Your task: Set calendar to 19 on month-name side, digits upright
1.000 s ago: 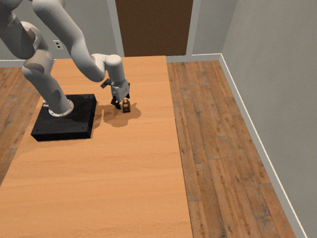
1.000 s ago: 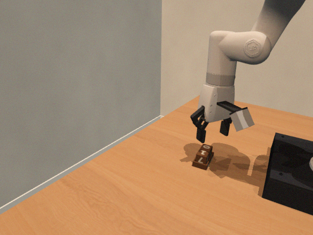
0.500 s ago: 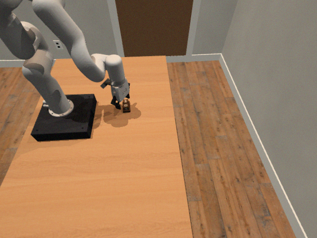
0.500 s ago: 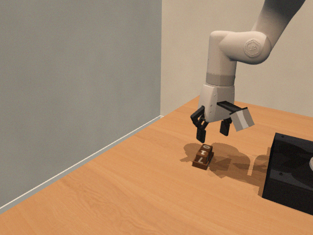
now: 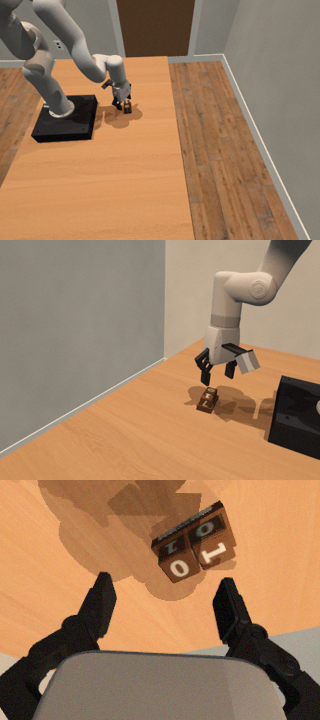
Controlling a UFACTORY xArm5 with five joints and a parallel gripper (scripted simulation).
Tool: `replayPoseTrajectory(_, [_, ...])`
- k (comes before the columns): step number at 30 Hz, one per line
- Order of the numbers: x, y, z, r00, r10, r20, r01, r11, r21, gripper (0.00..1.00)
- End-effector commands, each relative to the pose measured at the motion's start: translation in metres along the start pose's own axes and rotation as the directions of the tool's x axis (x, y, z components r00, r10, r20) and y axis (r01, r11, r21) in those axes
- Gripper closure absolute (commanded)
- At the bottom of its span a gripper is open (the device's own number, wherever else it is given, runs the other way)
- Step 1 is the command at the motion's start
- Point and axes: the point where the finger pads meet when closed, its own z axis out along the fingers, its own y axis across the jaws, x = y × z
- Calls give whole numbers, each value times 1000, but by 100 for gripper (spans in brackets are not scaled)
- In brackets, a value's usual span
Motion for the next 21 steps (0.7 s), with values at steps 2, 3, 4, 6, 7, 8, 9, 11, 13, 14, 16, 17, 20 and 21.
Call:
replayPoseTrajectory(2, [-1, 1, -1, 1000, 0, 2, 0, 1000, -2, 0])
replayPoseTrajectory(3, [-1, 1, -1, 1000, 0, 2, 0, 1000, -2, 0])
replayPoseTrajectory(4, [-1, 1, -1, 1000, 0, 2, 0, 1000, -2, 0])
replayPoseTrajectory(6, [-1, 1, -1, 1000, 0, 2, 0, 1000, -2, 0])
replayPoseTrajectory(7, [-1, 1, -1, 1000, 0, 2, 0, 1000, -2, 0])
replayPoseTrajectory(8, [-1, 1, -1, 1000, 0, 2, 0, 1000, -2, 0])
replayPoseTrajectory(9, [-1, 1, -1, 1000, 0, 2, 0, 1000, -2, 0])
replayPoseTrajectory(11, [-1, 1, -1, 1000, 0, 2, 0, 1000, -2, 0])
replayPoseTrajectory(13, [-1, 1, -1, 1000, 0, 2, 0, 1000, -2, 0])
replayPoseTrajectory(14, [-1, 1, -1, 1000, 0, 2, 0, 1000, -2, 0])
replayPoseTrajectory(16, [-1, 1, -1, 1000, 1, 2, -1, 1000, -2, 0])
replayPoseTrajectory(17, [-1, 1, -1, 1000, 8, 2, -8, 1000, -2, 0])
replayPoseTrajectory(20, [-1, 4, 0, 997, 71, 2, -71, 997, -2, 0])
replayPoseTrajectory(21, [-1, 6, 0, 995, 100, 2, -100, 995, -2, 0])
